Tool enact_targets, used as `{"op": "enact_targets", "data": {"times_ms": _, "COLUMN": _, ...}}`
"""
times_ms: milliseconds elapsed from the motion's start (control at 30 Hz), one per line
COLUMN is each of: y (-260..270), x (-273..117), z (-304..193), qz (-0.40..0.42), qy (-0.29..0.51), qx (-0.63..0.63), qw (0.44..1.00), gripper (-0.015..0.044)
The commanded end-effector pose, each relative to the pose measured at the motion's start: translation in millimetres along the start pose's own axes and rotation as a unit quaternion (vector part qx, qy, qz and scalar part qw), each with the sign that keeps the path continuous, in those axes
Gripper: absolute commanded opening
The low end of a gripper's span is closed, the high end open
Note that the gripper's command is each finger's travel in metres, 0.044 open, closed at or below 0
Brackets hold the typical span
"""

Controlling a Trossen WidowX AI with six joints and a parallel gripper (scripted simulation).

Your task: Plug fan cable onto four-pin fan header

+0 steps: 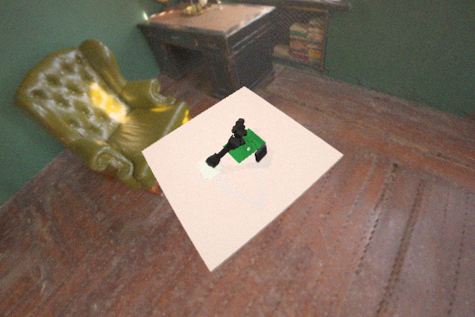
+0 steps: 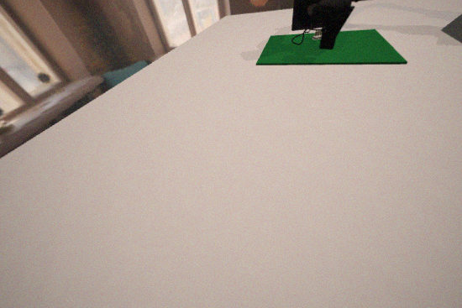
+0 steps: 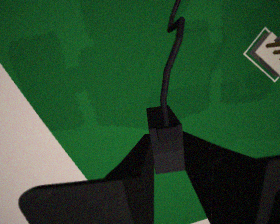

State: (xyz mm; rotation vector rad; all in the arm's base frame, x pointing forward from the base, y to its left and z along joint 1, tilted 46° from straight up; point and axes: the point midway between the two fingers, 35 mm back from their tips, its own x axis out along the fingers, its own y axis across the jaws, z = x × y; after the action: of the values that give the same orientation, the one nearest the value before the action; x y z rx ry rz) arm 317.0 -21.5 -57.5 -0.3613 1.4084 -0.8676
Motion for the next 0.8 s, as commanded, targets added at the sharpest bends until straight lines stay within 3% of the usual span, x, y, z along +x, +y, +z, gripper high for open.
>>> {"op": "enact_targets", "data": {"times_ms": 0, "y": 2, "x": -36, "z": 2, "qz": 0.004, "qy": -0.004, "qx": 0.0, "qw": 1.0, "gripper": 0.0}}
{"op": "enact_targets", "data": {"times_ms": 300, "y": 0, "x": -47, "z": 2, "qz": 0.003, "qy": -0.004, "qx": -0.012, "qw": 1.0, "gripper": 0.0}}
{"op": "enact_targets", "data": {"times_ms": 767, "y": -51, "x": -47, "z": 31, "qz": 0.003, "qy": -0.005, "qx": -0.25, "qw": 0.968, "gripper": 0.0}}
